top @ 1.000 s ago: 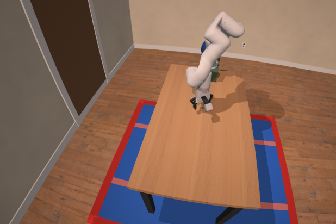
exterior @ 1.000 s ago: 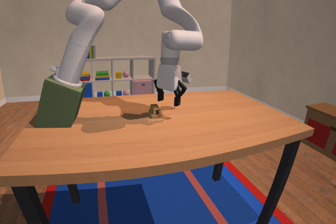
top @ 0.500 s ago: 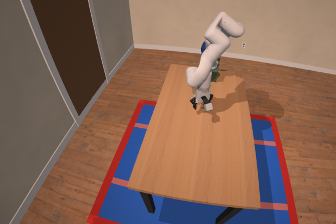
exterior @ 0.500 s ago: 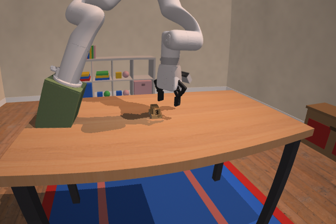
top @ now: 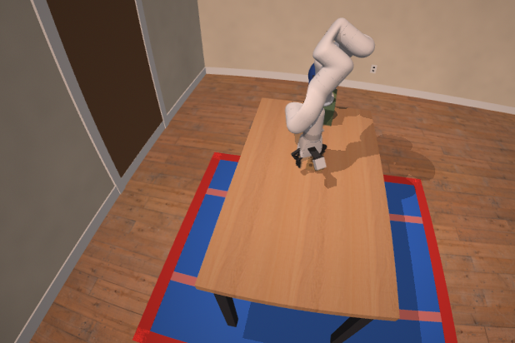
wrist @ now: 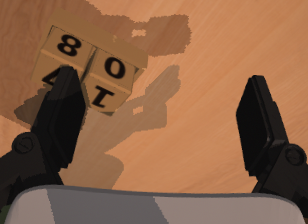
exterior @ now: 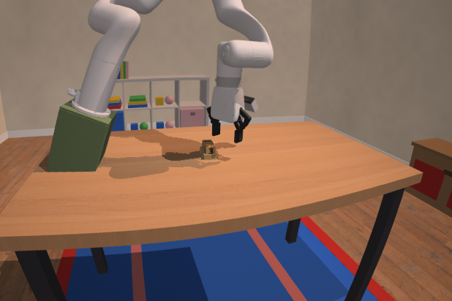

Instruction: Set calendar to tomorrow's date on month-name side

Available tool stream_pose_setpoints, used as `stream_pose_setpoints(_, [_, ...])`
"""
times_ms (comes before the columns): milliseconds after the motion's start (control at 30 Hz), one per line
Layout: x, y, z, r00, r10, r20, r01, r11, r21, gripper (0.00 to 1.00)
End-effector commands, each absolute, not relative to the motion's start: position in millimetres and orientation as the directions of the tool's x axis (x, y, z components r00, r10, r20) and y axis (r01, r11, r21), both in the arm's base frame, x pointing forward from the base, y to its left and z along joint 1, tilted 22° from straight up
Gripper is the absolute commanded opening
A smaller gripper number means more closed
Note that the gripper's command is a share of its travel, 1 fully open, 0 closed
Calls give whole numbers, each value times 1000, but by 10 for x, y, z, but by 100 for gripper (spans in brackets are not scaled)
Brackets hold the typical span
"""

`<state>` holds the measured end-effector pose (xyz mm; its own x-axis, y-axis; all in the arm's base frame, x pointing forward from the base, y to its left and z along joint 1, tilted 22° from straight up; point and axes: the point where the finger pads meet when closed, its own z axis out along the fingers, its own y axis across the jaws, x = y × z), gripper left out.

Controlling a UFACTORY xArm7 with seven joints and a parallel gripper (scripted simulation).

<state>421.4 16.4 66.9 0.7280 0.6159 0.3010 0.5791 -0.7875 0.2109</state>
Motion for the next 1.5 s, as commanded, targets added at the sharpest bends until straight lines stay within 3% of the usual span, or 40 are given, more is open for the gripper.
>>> stream_pose_setpoints(0, [4219,161,677,728,615,303,578,-789,211,100])
stream_pose_setpoints(300, [4175,140,659,853,390,347,370,-920,126,100])
stream_pose_setpoints(600, [4066,88,615,859,373,349,354,-928,119,100])
stream_pose_setpoints(833, [4009,61,592,919,139,368,137,-990,32,100])
stream_pose_setpoints(1200, [3915,16,554,922,122,368,121,-992,25,100])
stream_pose_setpoints(1467, [3856,-12,530,924,-122,364,-106,-992,-65,100])
